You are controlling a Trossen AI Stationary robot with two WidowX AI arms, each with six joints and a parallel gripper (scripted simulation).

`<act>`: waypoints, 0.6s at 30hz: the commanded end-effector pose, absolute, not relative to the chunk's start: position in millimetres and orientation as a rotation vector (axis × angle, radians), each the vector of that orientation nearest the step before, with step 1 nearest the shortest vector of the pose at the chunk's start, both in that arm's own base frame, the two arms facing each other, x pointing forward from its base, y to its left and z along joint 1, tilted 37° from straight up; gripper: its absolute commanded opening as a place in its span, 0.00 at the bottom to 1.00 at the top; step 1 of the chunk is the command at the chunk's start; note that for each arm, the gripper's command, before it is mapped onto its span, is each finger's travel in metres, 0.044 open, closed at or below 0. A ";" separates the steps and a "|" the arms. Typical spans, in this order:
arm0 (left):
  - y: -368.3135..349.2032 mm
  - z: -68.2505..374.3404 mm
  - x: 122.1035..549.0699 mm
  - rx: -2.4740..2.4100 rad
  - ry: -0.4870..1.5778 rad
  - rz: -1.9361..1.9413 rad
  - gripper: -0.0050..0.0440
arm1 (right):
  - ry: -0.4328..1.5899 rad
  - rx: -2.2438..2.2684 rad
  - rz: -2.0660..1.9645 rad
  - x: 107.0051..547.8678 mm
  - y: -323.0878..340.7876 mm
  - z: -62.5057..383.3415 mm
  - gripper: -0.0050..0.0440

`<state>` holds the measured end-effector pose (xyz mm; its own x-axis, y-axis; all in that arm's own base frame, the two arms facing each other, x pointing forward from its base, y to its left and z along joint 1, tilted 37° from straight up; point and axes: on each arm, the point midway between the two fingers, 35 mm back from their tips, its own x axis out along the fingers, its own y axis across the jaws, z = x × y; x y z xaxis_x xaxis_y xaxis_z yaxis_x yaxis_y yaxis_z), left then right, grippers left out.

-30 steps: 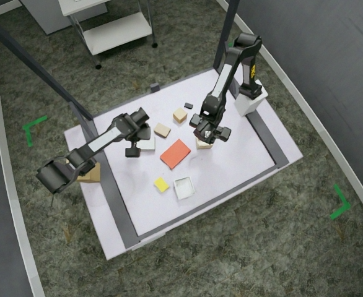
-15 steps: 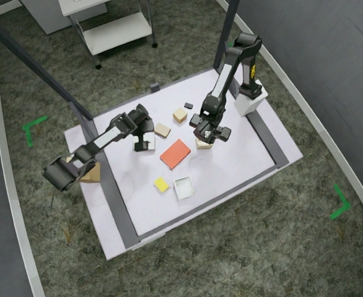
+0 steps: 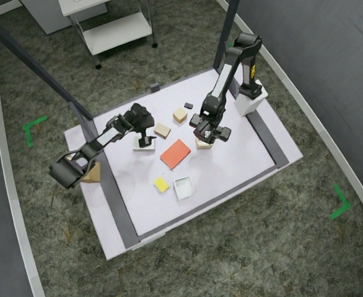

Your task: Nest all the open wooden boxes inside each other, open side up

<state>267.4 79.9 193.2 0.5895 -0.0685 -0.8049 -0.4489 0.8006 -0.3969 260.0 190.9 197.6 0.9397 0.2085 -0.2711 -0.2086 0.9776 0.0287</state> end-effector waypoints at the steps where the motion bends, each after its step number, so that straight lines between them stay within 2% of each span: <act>1: 79.1 200.8 266.5 -0.613 0.903 0.238 0.67 | 0.195 -0.006 0.214 260.9 194.1 202.7 0.92; 18: 79.1 200.8 266.5 -0.613 0.903 0.238 0.67 | -0.044 0.022 0.159 252.9 188.6 222.6 0.92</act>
